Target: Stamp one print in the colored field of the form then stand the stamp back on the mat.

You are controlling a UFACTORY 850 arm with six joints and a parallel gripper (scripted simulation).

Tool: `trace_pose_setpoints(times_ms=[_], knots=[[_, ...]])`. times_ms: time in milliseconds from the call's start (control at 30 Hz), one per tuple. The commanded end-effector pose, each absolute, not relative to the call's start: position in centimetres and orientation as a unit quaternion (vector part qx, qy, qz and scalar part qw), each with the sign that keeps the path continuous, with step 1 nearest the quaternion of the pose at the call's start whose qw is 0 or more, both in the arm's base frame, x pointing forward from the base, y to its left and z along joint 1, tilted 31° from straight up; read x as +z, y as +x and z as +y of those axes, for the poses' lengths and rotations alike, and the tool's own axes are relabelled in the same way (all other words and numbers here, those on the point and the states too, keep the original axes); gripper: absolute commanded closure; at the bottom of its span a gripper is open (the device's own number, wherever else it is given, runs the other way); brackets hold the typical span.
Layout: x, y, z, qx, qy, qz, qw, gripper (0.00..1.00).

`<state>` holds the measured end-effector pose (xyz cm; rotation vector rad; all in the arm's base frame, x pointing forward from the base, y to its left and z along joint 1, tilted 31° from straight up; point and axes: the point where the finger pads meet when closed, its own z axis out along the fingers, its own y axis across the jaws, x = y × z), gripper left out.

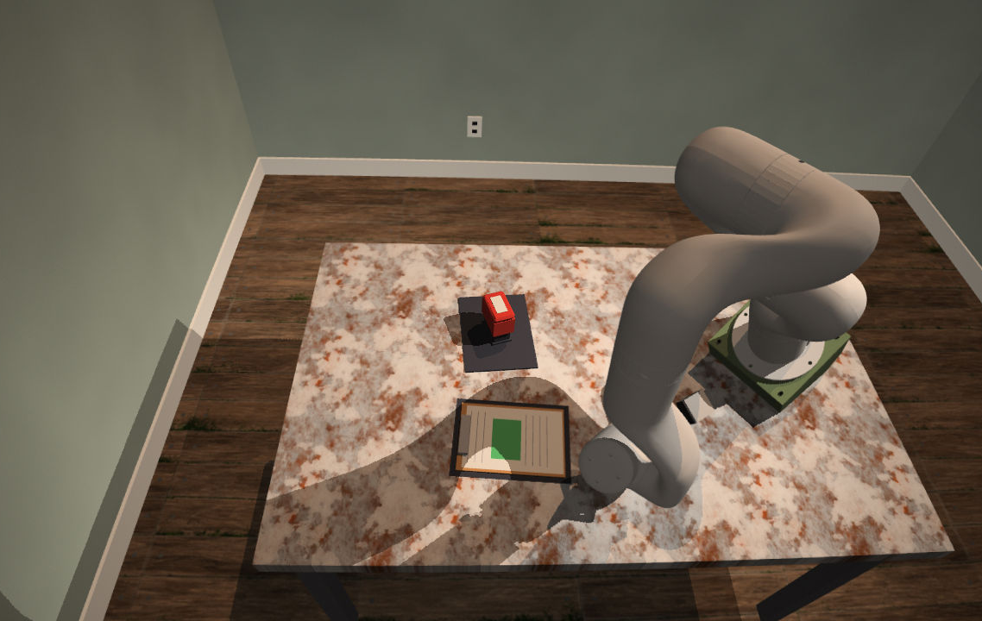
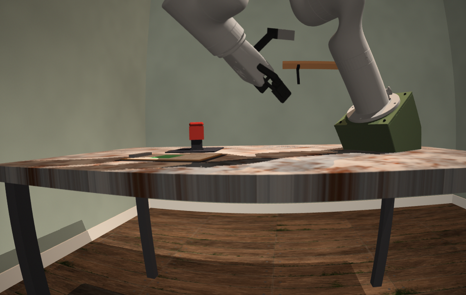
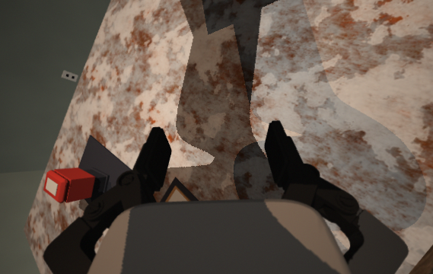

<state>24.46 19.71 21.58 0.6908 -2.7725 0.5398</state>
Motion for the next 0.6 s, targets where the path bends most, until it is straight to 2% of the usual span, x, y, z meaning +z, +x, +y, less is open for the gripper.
trace_pose_setpoints(times_ms=[0, 100, 400, 467, 533, 567], knots=[[21.6, 27.9, 18.3, 0.125, 0.184, -0.97, 0.098, 0.0], [23.1, 32.9, 19.6, 0.082, 0.09, -0.989, 0.078, 0.0], [26.1, 40.9, 19.8, -0.025, -0.112, -0.993, 0.028, 0.0], [27.9, 44.9, 19.0, -0.046, -0.158, -0.986, 0.013, 0.0], [27.9, 44.9, 19.0, -0.046, -0.158, -0.986, 0.013, 0.0], [29.0, 47.3, 18.3, -0.08, -0.224, -0.971, -0.004, 0.0]])
